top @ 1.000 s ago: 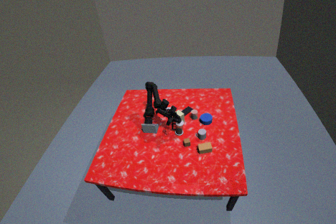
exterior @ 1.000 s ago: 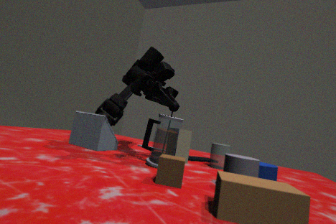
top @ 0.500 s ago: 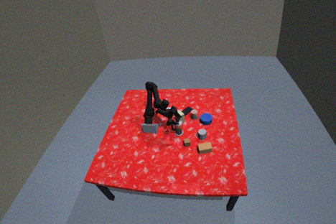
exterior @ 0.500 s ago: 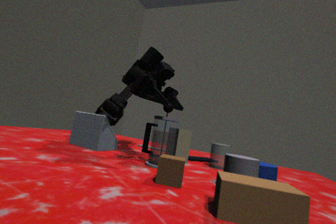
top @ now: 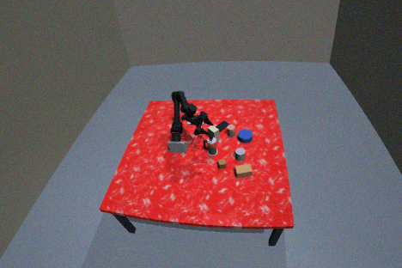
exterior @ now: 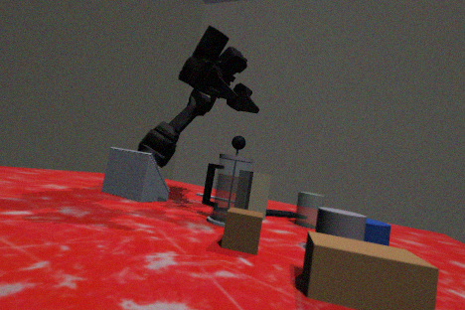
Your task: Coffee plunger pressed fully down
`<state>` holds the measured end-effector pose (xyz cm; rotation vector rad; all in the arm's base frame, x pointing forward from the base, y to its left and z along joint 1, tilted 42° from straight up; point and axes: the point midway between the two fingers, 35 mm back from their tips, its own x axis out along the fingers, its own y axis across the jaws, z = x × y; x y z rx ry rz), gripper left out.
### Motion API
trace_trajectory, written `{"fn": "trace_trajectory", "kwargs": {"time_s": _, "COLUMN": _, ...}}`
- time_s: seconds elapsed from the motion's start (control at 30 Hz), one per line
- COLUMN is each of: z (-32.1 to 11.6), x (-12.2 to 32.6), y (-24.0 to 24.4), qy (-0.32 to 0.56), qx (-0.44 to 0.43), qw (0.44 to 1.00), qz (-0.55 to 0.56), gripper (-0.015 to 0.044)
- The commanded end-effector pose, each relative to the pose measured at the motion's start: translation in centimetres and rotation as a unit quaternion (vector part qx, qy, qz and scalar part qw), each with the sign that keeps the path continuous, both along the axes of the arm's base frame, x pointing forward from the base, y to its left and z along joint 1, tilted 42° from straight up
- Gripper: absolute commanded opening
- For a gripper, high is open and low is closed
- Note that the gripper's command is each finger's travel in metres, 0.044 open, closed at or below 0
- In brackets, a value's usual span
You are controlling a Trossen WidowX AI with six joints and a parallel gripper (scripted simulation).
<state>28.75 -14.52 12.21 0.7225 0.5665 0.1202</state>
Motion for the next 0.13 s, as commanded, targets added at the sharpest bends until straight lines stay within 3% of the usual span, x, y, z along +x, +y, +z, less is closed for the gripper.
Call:
{"fn": "trace_trajectory", "kwargs": {"time_s": 0.0, "z": 0.42, "x": -0.28, "y": 0.00, "qy": 0.000, "qx": 0.002, "qw": 1.000, "qz": 0.004, "gripper": 0.0440}}
{"fn": "trace_trajectory", "kwargs": {"time_s": 0.1, "z": 0.42, "x": -0.28, "y": 0.00, "qy": 0.000, "qx": 0.002, "qw": 1.000, "qz": 0.004, "gripper": 0.0440}}
